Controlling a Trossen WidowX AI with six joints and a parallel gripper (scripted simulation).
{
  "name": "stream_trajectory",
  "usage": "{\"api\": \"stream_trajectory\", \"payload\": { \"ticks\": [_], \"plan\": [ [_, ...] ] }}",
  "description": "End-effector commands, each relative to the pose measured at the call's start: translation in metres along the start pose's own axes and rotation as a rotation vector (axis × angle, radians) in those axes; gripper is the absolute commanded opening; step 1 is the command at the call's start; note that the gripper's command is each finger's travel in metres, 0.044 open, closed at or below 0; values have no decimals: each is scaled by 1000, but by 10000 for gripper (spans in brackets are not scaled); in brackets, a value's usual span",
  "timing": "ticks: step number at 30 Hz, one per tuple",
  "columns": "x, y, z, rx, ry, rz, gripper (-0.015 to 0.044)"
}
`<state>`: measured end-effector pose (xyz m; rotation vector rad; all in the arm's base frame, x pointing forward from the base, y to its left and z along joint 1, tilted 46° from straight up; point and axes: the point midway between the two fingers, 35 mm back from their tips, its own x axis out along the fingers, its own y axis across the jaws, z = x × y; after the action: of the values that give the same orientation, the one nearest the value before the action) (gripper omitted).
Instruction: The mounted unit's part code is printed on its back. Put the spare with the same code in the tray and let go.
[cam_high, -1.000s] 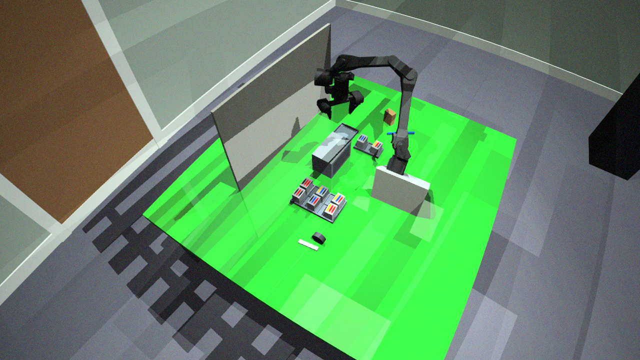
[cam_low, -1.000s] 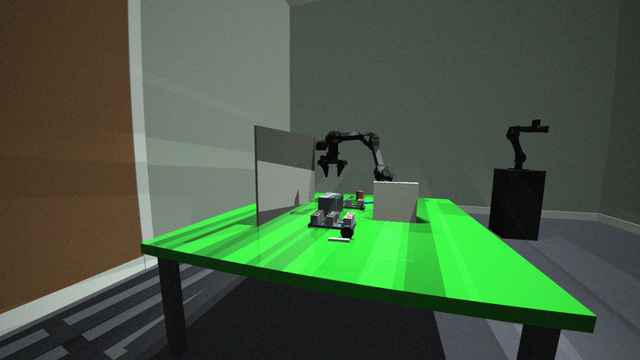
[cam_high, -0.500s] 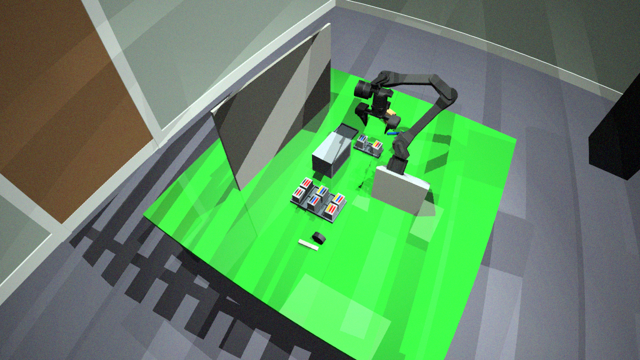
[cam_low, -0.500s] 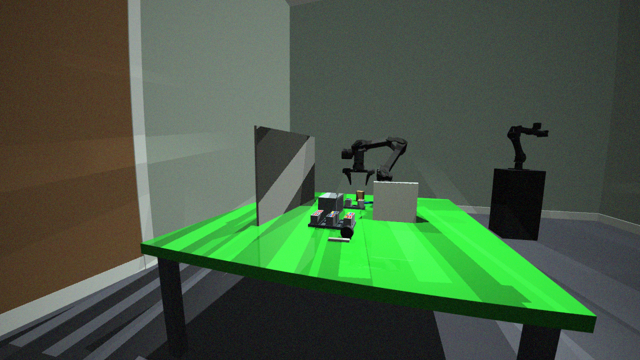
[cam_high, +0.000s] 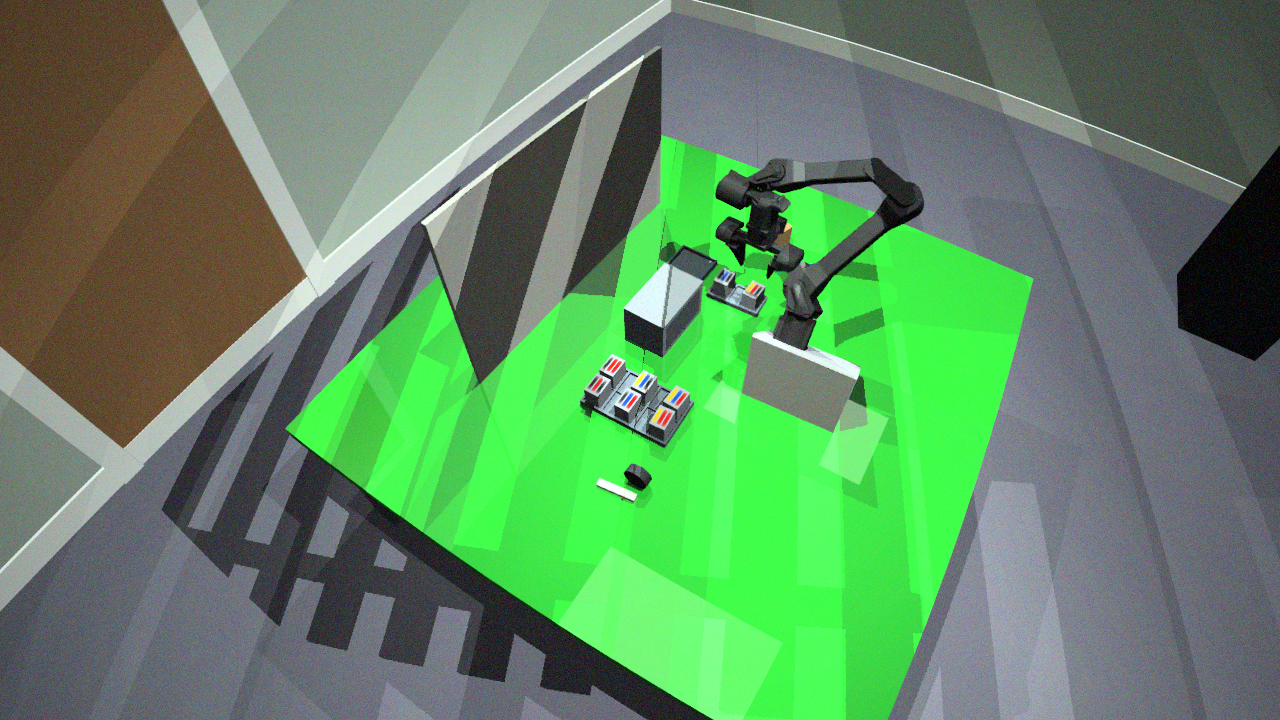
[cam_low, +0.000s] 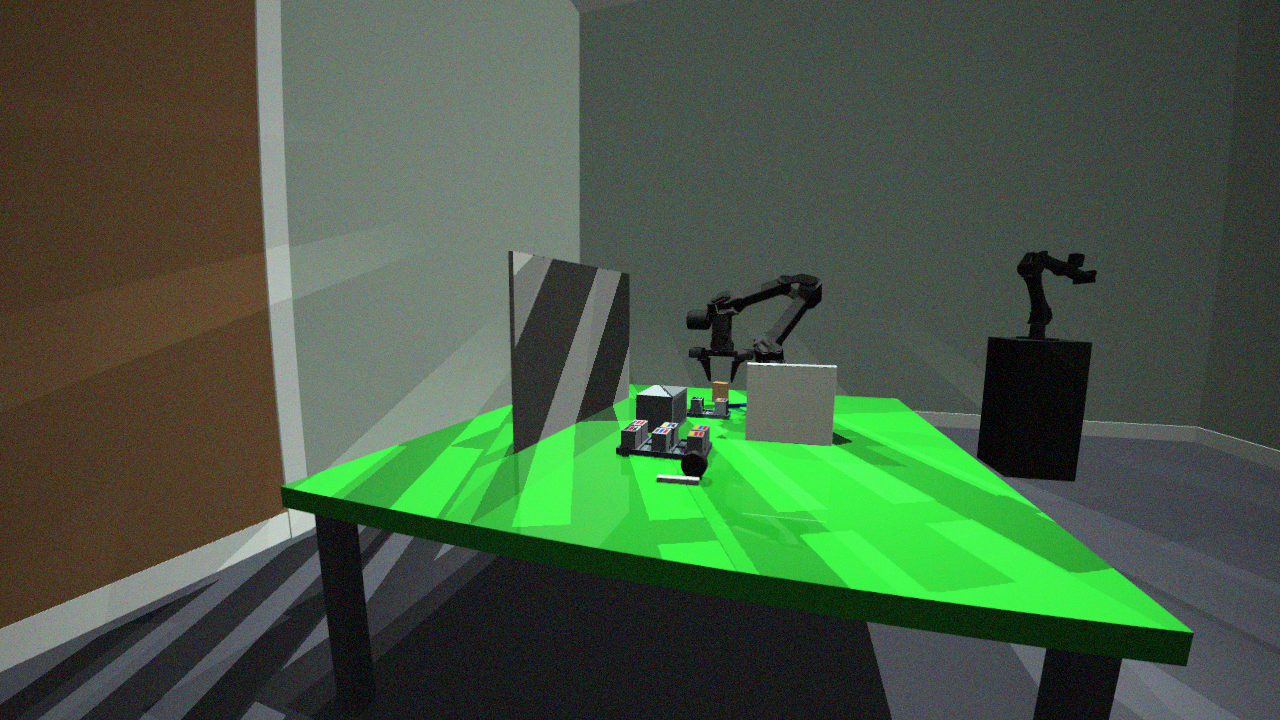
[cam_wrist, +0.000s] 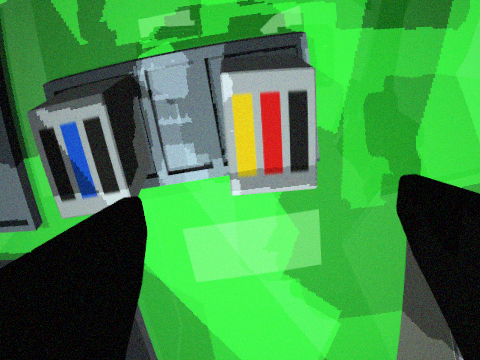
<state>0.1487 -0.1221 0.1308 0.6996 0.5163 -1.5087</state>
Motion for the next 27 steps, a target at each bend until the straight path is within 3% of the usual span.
{"api": "stream_trajectory", "payload": {
  "ticks": [1,27],
  "plan": [
    [10,-3,2,-3,-1,3,300],
    [44,1,-2,0,11,-1,300]
  ]
}}
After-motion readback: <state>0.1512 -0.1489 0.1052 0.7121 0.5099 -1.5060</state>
